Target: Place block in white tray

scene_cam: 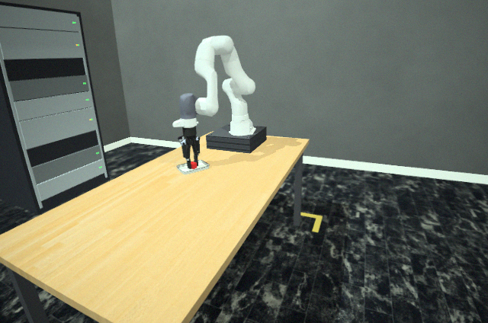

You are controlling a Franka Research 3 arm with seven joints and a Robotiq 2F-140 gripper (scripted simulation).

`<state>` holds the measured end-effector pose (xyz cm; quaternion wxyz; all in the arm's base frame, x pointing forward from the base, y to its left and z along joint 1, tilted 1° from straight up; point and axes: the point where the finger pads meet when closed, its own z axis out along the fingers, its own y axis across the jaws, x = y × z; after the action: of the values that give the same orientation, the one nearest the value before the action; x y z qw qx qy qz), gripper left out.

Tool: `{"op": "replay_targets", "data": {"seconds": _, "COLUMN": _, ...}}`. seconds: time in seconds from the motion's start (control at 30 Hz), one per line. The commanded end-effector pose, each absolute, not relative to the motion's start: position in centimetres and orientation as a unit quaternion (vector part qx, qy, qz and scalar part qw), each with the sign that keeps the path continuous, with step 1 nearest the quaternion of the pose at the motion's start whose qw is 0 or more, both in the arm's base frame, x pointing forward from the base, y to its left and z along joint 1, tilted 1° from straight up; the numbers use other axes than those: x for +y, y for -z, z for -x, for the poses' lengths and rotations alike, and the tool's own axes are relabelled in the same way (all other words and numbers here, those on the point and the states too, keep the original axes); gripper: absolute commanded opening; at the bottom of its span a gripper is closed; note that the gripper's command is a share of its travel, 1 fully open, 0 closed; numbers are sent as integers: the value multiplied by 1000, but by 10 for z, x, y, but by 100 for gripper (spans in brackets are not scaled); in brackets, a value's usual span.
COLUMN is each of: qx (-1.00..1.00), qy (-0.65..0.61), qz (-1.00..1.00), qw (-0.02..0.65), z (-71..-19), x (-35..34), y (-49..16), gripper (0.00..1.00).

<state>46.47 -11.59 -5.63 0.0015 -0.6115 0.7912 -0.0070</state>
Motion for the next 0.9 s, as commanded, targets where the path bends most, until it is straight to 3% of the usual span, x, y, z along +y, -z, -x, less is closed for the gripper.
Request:
{"op": "replay_targets", "data": {"seconds": 0.0, "qx": 791, "qy": 7, "qz": 612, "qw": 1, "z": -465, "x": -116, "y": 55, "gripper": 39}}
{"op": "replay_targets", "data": {"seconds": 0.87, "qx": 791, "qy": 7, "qz": 612, "qw": 1, "z": -464, "x": -116, "y": -2, "gripper": 39}}
